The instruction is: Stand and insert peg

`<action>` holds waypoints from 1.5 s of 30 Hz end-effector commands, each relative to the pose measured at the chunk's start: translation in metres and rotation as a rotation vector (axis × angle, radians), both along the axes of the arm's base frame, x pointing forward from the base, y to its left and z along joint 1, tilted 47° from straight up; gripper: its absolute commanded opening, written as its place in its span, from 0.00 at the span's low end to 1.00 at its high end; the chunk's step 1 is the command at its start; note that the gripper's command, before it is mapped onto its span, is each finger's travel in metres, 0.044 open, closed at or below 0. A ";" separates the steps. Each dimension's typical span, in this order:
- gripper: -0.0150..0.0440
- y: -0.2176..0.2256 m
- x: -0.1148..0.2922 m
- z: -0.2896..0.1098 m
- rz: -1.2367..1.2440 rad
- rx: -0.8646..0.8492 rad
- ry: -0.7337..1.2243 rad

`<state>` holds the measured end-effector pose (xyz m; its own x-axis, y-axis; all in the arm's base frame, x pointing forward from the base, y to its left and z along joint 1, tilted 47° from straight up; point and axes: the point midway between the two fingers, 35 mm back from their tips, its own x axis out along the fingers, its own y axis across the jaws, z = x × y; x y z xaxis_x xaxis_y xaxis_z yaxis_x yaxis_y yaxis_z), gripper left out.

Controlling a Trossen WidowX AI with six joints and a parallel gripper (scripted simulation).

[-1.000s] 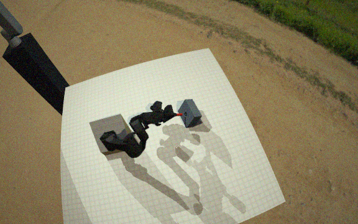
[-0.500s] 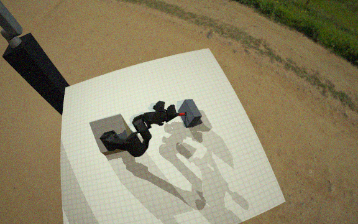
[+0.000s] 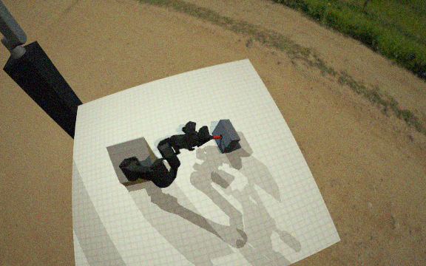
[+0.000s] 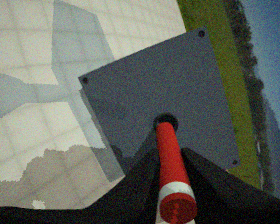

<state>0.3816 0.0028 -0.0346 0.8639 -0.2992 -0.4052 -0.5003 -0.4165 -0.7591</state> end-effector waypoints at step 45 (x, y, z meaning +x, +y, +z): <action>0.25 -0.002 0.015 -0.005 -0.002 0.000 -0.001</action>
<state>0.3939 0.0000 -0.0395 0.8614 -0.3047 -0.4064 -0.5039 -0.4110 -0.7597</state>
